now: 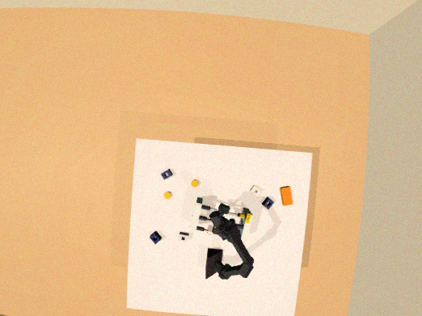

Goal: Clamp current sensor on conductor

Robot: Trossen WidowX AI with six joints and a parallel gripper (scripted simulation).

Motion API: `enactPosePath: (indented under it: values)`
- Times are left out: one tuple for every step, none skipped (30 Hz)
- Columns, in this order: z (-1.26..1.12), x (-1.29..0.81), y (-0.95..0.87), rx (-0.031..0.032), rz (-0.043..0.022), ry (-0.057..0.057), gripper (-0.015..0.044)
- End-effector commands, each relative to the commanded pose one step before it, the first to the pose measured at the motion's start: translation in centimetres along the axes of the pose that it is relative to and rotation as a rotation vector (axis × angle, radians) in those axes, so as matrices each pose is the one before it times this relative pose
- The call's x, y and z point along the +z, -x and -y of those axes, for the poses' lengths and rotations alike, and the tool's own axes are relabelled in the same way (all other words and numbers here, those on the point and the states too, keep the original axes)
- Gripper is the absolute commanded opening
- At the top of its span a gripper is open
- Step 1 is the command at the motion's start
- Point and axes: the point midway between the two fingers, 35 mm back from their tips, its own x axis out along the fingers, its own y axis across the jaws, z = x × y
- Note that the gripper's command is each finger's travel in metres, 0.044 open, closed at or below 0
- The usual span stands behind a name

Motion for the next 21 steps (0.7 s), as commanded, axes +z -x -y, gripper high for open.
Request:
enactPosePath:
  values:
    - [-0.367, 0.038, -0.142, -0.04444, -0.00702, -0.0218, 0.0]
    - [-0.038, 0.024, -0.021, -0.00972, -0.00048, -0.0029, 0.0]
    - [-0.035, 0.026, -0.021, -0.00975, -0.00043, -0.003, 0.0]
    - [-0.032, 0.027, -0.021, -0.00977, -0.00038, -0.003, 0.0]
    - [-0.024, 0.024, -0.017, -0.00797, -0.00028, -0.0025, 0.0]
    - [-0.014, 0.015, -0.01, -0.00483, -0.00015, -0.0015, 0.0]
    - [-0.004, 0.005, -0.003, -0.00161, -0.00005, -0.0005, 0.0]
    - [0.0, 0.0, 0.0, 0.0, 0.0, 0.0, 0.0]
    - [0.0, 0.0, 0.0, 0.0, 0.0, 0.0, 0.0]
    - [0.0, 0.0, 0.0, 0.0, 0.0, 0.0, 0.0]
    - [0.0, 0.0, 0.0, 0.0, 0.0, 0.0, 0.0]
    - [0.0, 0.0, 0.0, 0.0, 0.0, 0.0, 0.0]
    - [0.0, 0.0, 0.0, 0.0, 0.0, 0.0, 0.0]
    - [0.0, 0.0, 0.0, 0.0, 0.0, 0.0, 0.0]
    - [0.0, 0.0, 0.0, 0.0, 0.0, 0.0, 0.0]
    - [0.0, 0.0, 0.0, 0.0, 0.0, 0.0, 0.0]
    - [0.0, 0.0, 0.0, 0.0, 0.0, 0.0, 0.0]
    - [0.0, 0.0, 0.0, 0.0, 0.0, 0.0, 0.0]
    - [0.0, 0.0, 0.0, 0.0, 0.0, 0.0, 0.0]
    - [0.0, 0.0, 0.0, 0.0, 0.0, 0.0, 0.0]
    - [0.0, 0.0, 0.0, 0.0, 0.0, 0.0, 0.0]
